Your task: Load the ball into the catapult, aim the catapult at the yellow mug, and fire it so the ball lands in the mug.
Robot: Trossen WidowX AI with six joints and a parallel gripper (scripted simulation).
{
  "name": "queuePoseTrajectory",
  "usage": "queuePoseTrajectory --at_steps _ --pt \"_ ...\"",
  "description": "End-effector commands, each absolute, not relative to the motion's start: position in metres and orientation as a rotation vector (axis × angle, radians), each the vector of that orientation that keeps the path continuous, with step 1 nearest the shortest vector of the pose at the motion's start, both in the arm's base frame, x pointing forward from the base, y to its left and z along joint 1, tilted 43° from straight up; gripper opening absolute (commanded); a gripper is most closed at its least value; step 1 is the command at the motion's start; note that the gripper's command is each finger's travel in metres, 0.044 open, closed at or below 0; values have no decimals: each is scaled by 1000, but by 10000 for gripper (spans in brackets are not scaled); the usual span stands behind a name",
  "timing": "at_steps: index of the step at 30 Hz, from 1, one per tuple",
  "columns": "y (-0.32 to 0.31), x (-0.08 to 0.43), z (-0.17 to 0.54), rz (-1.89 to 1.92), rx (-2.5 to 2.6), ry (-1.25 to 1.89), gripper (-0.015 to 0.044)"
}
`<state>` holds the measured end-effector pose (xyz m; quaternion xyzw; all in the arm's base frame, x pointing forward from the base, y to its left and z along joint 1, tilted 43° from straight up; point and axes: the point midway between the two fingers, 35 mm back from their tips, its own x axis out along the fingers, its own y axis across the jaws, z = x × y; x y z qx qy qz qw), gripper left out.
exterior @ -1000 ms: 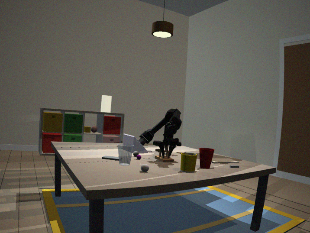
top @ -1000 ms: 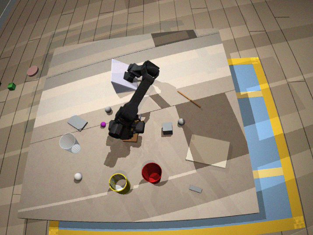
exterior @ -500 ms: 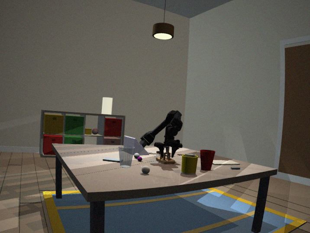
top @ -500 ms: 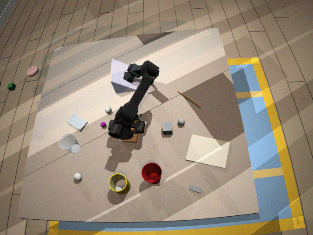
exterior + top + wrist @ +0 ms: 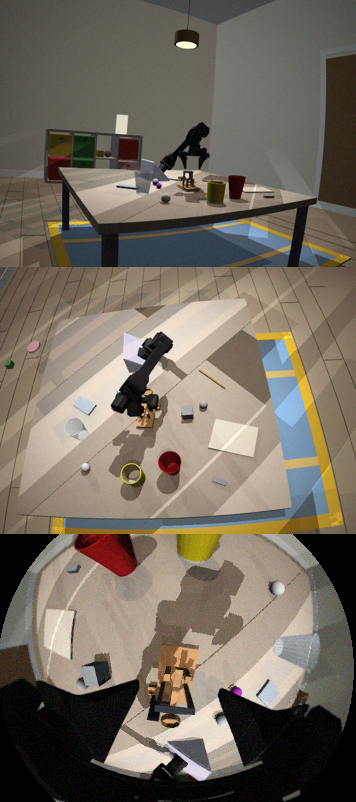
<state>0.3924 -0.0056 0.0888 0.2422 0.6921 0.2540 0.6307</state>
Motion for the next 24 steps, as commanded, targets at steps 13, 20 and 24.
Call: queuePoseTrajectory --at_steps 13,20,24 --pt "21 384 58 585 567 1598 440" --pt "28 383 51 585 567 1598 440" --pt "32 383 46 585 567 1598 440"
